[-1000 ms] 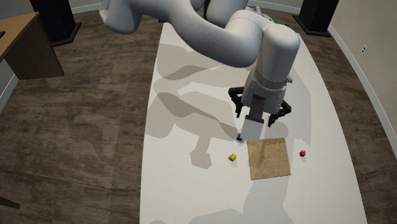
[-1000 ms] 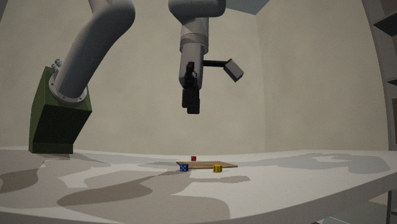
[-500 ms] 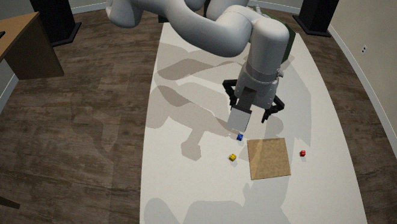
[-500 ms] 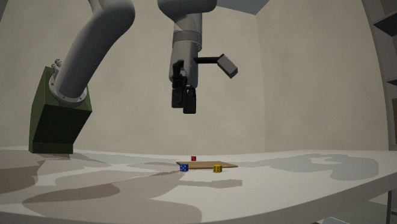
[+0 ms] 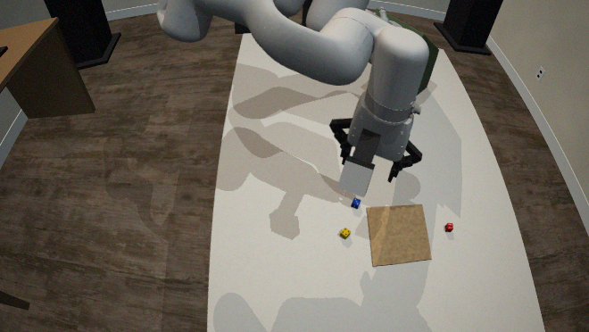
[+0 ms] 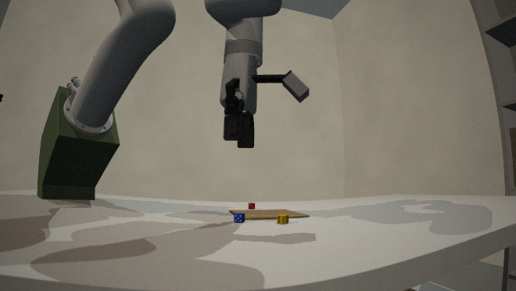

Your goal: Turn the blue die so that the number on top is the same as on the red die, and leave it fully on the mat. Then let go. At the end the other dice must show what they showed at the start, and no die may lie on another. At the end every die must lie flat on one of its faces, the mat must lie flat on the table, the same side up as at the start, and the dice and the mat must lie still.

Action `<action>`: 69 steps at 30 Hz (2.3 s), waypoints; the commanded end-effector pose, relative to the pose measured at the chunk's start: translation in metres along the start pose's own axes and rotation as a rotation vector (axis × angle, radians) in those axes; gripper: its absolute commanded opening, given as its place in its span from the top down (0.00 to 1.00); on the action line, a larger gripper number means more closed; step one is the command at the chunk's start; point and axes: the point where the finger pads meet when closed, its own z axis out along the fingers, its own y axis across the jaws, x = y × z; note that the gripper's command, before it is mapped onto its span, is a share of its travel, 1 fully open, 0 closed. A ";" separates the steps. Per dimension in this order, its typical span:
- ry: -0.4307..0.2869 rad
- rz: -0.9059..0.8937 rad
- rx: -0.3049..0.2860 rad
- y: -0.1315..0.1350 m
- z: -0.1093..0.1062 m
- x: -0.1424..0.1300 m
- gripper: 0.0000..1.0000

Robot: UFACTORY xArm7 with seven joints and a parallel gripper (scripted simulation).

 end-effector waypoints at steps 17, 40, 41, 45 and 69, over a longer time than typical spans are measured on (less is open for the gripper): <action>0.001 -0.523 0.000 0.000 0.009 0.001 0.00; 0.001 -1.285 -0.001 0.000 0.022 0.000 0.00; 0.001 -1.348 -0.001 0.000 0.023 0.000 0.00; 0.001 -1.457 -0.001 0.000 0.025 0.000 0.00; 0.001 -2.282 -0.002 0.000 0.039 -0.003 0.00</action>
